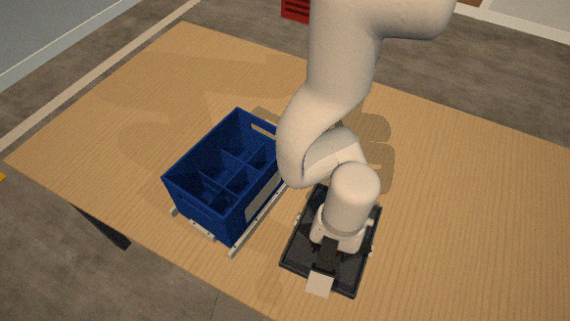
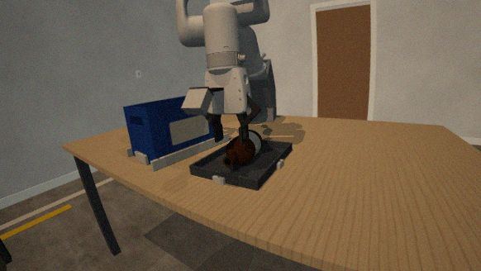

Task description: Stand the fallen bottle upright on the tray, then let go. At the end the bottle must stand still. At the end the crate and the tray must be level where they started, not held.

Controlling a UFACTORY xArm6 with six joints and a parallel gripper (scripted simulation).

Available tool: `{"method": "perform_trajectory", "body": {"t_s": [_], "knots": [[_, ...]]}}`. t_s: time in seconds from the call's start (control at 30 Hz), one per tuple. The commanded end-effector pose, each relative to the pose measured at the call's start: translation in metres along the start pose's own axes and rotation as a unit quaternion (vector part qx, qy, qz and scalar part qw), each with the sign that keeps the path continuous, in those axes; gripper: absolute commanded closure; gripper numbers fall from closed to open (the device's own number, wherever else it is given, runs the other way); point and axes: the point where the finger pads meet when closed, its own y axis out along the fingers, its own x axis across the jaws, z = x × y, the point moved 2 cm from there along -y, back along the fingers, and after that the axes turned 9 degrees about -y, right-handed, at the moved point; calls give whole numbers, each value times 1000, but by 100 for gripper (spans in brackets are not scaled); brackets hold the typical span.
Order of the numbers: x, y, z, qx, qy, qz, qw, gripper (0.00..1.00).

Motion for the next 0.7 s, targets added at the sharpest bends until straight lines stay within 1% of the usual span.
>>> {"method": "perform_trajectory", "body": {"t_s": [0.0,0.27,0.67], "knots": [[0,6,1,3,0,-2,1000,35],[0,11,1,3,0,-2,1000,35],[0,12,1,3,0,-2,1000,35]]}}
